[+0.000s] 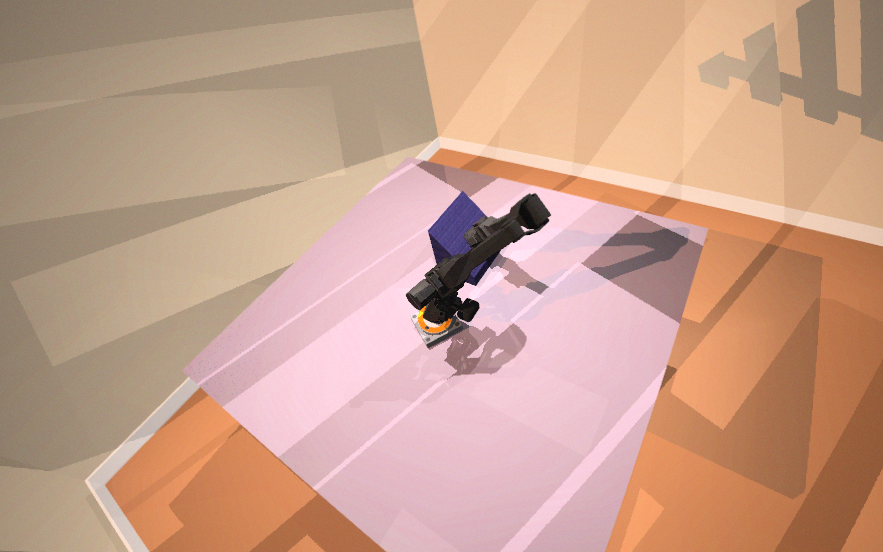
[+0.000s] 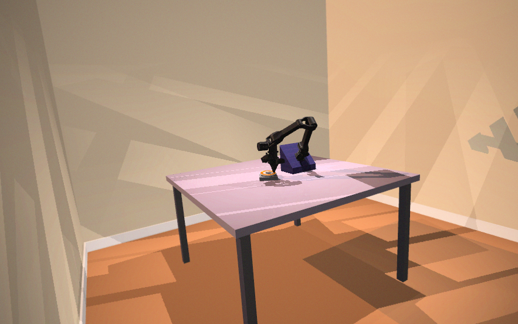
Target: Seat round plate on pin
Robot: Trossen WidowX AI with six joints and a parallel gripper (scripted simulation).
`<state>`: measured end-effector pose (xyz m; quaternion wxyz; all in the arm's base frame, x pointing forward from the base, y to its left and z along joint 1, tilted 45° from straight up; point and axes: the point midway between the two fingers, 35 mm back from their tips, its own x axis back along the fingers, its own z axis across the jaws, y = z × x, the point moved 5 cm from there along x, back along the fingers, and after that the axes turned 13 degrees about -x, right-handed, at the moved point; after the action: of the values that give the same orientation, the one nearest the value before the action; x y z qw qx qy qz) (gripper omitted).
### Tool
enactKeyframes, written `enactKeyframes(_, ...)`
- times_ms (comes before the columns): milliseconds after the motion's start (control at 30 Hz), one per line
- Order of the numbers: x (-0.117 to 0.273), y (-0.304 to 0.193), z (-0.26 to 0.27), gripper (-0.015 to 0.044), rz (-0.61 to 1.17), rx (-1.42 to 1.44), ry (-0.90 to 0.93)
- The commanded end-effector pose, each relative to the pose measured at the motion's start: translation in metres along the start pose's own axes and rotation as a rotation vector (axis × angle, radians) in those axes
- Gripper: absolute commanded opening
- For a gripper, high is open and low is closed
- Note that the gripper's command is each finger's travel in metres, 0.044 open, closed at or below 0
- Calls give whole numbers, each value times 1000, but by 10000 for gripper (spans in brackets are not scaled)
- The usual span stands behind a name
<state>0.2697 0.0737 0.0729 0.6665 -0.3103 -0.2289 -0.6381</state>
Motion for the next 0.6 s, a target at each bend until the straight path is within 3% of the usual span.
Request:
enactKeyframes(0,-2,-6,-4,0,17,-13,-13)
enactKeyframes(567,-2,-7,-5,0,17,-13,-13)
